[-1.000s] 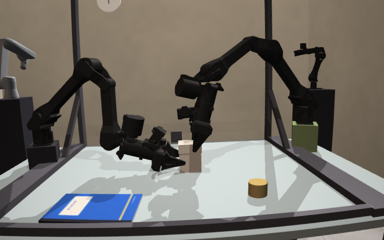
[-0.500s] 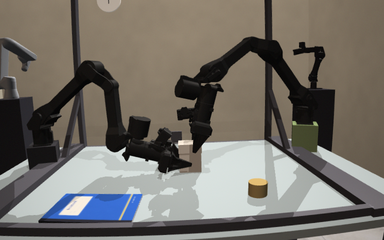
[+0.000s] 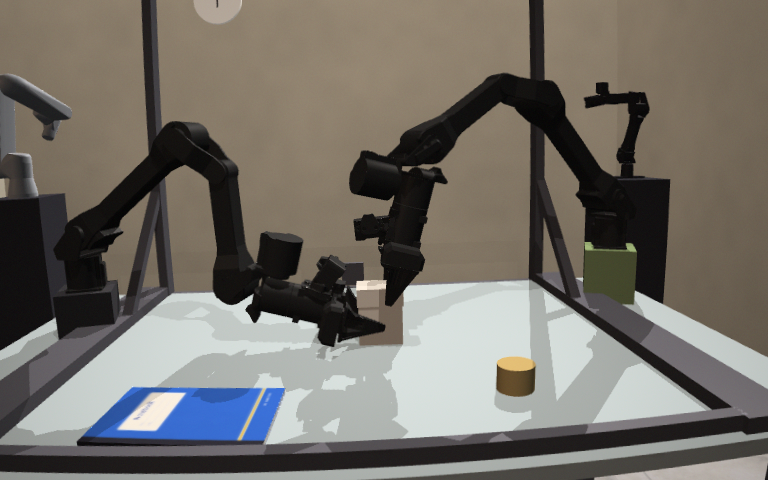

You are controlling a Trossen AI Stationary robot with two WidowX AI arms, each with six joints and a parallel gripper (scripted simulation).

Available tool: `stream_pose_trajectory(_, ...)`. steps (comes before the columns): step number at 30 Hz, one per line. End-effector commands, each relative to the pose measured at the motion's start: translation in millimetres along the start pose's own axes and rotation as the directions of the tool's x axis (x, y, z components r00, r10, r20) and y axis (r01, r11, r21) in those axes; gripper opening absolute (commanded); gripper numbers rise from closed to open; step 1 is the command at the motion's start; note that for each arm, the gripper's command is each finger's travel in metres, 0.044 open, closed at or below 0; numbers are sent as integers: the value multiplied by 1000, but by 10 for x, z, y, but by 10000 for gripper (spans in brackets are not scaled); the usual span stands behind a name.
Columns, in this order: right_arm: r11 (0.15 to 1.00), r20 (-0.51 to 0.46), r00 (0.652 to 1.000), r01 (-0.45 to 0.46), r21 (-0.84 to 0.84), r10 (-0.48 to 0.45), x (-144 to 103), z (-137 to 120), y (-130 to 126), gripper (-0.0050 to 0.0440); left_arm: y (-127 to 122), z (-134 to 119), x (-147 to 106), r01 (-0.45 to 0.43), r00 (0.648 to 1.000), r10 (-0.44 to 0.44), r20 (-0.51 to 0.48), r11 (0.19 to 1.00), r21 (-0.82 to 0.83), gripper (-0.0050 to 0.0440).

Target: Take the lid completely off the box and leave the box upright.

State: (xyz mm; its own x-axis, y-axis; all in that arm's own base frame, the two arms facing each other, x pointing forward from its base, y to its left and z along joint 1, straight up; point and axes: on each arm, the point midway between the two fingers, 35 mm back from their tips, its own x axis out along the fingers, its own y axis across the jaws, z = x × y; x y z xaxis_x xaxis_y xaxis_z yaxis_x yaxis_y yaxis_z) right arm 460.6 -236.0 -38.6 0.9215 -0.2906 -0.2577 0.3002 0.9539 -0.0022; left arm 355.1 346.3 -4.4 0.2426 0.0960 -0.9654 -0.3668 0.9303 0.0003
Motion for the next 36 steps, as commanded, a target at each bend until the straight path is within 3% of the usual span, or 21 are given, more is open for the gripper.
stream_pose_trajectory(1,1000,23,1000,1,-3,-1,15,115,-6,328,15,68,-94,-12,1000,12,24,1000,1,406)
stream_pose_trajectory(8,1000,23,1000,1,-3,-1,15,115,-6,268,15,68,-94,-12,1000,12,24,1000,1,406)
stream_pose_trajectory(17,1000,23,1000,1,-3,-1,15,115,-6,235,15,68,-94,-12,1000,12,24,1000,1,406)
stream_pose_trajectory(21,1000,23,1000,1,-3,-1,15,115,-6,139,15,68,-94,-12,1000,12,24,1000,1,347)
stream_pose_trajectory(27,1000,23,1000,1,-3,-1,15,115,-6,0,15,68,-94,-12,1000,12,24,1000,1,307)
stream_pose_trajectory(36,1000,23,1000,1,-3,-1,15,115,-6,-3,15,68,-94,-12,1000,12,24,1000,1,274)
